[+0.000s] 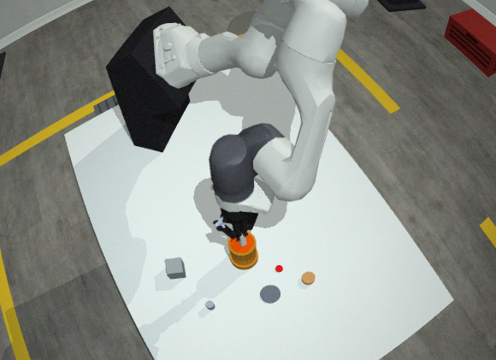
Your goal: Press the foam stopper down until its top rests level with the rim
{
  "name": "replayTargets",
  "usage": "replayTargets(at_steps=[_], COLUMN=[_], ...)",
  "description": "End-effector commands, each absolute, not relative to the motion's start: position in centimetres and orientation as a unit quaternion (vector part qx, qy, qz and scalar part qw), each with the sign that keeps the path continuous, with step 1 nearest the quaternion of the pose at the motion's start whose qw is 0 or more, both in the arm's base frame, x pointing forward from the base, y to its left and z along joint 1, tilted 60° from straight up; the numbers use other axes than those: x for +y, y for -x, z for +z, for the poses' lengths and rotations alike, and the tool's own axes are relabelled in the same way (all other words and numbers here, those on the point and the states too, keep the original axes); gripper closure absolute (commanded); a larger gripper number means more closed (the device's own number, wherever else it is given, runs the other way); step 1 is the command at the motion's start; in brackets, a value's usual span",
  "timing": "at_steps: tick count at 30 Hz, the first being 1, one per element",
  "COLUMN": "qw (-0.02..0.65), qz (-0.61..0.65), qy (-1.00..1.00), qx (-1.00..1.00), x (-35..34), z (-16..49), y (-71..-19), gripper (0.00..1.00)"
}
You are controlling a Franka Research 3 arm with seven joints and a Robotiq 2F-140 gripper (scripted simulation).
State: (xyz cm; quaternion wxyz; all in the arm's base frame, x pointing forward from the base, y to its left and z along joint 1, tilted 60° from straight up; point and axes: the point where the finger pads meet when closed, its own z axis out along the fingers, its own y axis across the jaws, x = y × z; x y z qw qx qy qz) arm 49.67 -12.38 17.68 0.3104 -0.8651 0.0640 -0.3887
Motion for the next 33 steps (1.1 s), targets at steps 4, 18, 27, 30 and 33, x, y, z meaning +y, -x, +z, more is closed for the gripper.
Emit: replayTargets(at_steps=[4,18,27,30,33], qw=[0.311,0.311,0.311,0.311,0.311], qz=[-0.388,-0.388,-0.388,-0.388,-0.388], qy=[0.866,0.866,0.866,0.866,0.866], qx=[0.060,0.060,0.060,0.060,0.060], x=[-12.7,-14.6,-14.9,-14.9,-14.9], z=[18.1,19.7,20.0,20.0,20.0], y=[-48.9,-46.7,-46.3,-46.3,-46.3], gripper=[1.00,1.00,1.00,1.00,1.00])
